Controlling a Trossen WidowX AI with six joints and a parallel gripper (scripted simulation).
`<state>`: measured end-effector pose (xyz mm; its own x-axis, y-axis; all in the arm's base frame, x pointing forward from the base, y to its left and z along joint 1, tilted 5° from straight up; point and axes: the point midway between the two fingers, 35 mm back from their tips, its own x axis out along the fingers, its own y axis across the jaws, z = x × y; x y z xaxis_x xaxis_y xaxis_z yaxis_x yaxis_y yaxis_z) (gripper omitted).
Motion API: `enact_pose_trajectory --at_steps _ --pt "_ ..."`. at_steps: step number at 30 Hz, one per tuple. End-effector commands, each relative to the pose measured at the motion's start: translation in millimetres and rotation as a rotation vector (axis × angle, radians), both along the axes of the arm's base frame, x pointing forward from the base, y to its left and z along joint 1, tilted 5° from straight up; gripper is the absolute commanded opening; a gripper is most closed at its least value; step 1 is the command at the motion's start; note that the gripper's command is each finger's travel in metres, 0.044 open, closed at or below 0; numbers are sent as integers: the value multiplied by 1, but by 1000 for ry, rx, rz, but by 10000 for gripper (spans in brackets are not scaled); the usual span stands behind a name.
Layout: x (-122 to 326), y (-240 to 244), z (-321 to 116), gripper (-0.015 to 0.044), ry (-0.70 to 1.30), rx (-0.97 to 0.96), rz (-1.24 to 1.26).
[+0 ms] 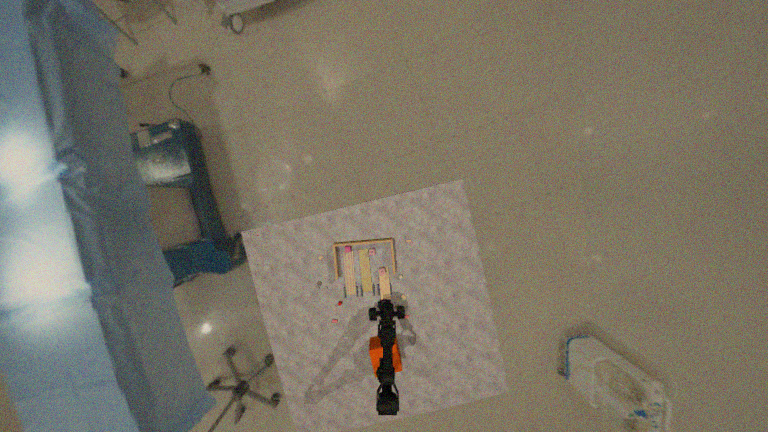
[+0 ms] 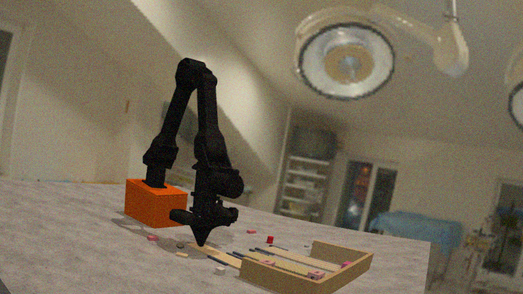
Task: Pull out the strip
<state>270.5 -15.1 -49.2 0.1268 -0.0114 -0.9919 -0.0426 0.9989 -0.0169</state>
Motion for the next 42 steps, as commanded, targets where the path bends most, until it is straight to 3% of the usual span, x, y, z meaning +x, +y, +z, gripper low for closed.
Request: enact_pose_trajectory --at_steps 1,42 --pt "-16 0 -5 0 27 1 1" --pt "-68 -3 -11 0 32 0 1"
